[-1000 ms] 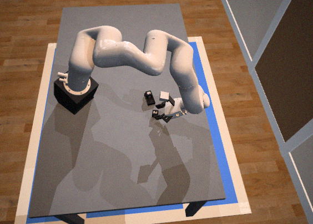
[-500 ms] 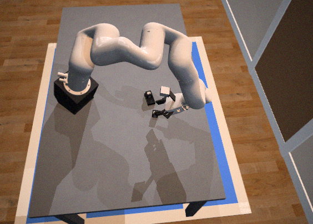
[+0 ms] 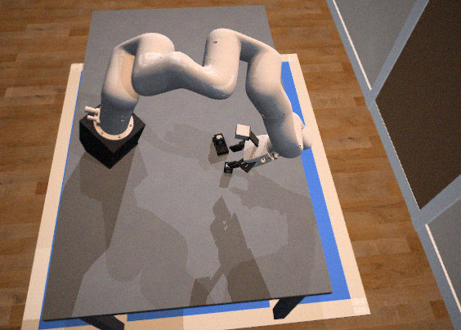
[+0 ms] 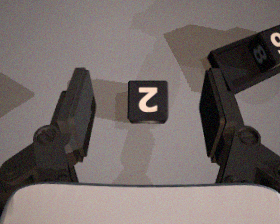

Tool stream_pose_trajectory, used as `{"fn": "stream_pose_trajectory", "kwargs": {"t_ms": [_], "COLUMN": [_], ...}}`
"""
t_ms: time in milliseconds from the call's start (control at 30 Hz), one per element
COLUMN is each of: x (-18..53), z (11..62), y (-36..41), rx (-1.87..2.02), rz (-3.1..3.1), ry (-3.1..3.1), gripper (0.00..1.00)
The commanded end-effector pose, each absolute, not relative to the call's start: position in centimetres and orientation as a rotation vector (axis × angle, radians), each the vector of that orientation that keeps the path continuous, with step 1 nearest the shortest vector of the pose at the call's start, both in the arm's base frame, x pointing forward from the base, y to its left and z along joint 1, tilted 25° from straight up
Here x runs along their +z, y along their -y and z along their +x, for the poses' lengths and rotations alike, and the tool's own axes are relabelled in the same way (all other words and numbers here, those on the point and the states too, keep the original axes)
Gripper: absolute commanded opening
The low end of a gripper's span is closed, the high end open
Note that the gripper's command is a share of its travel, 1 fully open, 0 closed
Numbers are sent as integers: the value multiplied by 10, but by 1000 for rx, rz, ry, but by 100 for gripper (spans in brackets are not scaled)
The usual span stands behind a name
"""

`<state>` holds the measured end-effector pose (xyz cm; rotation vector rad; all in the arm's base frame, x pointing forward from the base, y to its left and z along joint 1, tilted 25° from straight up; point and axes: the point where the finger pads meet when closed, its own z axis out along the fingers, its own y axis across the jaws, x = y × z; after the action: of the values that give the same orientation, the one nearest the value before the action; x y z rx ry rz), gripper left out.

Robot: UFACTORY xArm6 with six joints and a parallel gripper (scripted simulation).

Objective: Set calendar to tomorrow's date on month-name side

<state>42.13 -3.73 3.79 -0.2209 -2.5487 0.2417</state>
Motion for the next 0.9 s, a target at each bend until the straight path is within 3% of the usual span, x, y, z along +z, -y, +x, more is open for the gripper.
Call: {"fn": "stream_pose_trajectory", "kwargs": {"t_ms": [0, 867], "x": [40, 42], "z": [422, 414], "y": [38, 35], "rx": [256, 324], "rz": [-218, -180], "ry": [2616, 3015], "gripper": [71, 71]}}
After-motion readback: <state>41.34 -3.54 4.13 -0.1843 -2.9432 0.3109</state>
